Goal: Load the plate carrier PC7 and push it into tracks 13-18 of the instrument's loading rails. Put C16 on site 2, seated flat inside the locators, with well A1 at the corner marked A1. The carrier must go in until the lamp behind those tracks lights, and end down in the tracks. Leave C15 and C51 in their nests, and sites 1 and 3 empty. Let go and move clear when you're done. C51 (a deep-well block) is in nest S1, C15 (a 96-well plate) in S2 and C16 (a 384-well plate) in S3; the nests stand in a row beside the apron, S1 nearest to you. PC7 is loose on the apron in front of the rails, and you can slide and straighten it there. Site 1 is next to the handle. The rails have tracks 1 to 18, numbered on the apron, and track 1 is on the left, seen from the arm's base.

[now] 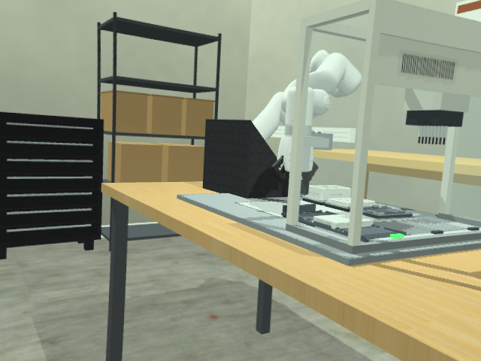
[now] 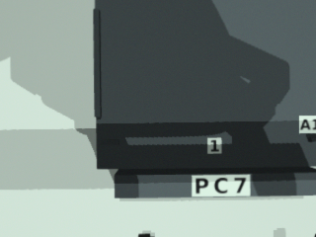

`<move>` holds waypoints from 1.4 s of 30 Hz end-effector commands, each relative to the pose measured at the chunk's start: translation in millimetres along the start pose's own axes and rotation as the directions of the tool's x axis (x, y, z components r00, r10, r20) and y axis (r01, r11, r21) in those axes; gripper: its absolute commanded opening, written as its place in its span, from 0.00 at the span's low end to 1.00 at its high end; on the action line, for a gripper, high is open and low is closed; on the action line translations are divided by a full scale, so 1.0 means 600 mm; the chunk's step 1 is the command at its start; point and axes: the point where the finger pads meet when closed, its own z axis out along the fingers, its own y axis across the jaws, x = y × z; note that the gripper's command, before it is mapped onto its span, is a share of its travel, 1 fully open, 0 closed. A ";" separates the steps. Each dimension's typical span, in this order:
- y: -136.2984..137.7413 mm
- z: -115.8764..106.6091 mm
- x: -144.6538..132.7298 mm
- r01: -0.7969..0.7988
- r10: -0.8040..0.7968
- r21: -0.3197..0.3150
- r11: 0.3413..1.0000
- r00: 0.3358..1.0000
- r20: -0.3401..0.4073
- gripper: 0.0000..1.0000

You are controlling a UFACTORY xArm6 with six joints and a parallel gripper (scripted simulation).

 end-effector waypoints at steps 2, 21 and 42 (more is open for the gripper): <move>0.000 -0.014 0.002 0.001 -0.001 -0.002 1.000 1.000 -0.004 0.82; 0.000 -0.061 0.002 0.001 -0.001 -0.002 1.000 1.000 -0.004 0.82; 0.000 -0.114 0.002 0.001 -0.001 -0.002 1.000 1.000 -0.004 0.82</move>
